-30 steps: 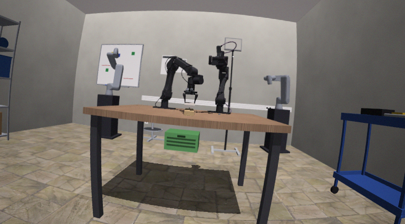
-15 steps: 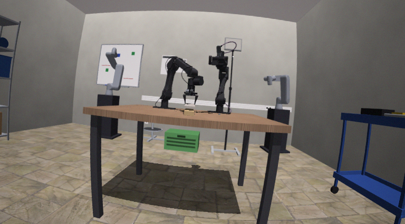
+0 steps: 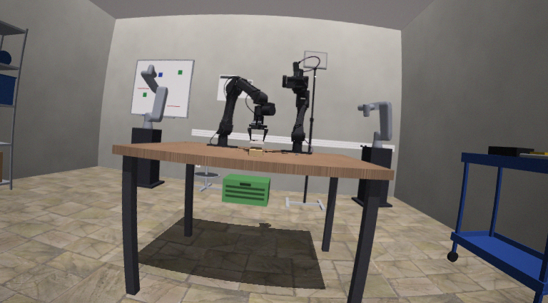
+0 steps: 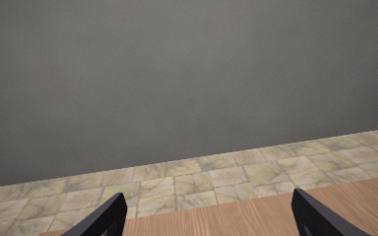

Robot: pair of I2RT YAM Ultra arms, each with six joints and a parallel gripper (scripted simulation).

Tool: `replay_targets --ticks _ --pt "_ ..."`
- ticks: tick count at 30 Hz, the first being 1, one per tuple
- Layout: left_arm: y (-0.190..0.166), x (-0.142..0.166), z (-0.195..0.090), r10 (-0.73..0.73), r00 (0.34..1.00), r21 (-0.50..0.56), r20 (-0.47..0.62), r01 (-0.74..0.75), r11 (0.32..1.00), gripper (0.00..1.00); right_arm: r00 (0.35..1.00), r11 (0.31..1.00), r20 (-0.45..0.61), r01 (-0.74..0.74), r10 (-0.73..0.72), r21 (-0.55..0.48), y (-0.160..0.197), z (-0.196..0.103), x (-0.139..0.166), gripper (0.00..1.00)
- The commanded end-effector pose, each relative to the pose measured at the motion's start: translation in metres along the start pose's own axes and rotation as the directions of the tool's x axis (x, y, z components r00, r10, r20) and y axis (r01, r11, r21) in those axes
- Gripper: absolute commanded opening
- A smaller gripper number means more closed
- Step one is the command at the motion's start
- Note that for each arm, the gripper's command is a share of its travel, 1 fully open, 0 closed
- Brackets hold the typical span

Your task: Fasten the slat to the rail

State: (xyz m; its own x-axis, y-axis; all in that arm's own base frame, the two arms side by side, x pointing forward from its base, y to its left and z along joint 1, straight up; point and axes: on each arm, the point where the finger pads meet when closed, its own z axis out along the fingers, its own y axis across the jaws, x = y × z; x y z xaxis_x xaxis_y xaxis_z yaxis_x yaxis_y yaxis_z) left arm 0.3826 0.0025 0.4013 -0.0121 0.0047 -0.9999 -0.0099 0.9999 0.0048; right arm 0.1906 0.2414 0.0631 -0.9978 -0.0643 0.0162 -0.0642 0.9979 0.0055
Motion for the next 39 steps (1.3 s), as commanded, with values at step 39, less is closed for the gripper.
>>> replay_targets --ticks 39 --pt "-0.001 -0.011 -0.002 -0.005 1.0 0.01 0.025 0.005 1.0 1.0 1.0 1.0 0.025 -0.002 0.002 -0.004 0.001 0.022 -0.005 0.72"
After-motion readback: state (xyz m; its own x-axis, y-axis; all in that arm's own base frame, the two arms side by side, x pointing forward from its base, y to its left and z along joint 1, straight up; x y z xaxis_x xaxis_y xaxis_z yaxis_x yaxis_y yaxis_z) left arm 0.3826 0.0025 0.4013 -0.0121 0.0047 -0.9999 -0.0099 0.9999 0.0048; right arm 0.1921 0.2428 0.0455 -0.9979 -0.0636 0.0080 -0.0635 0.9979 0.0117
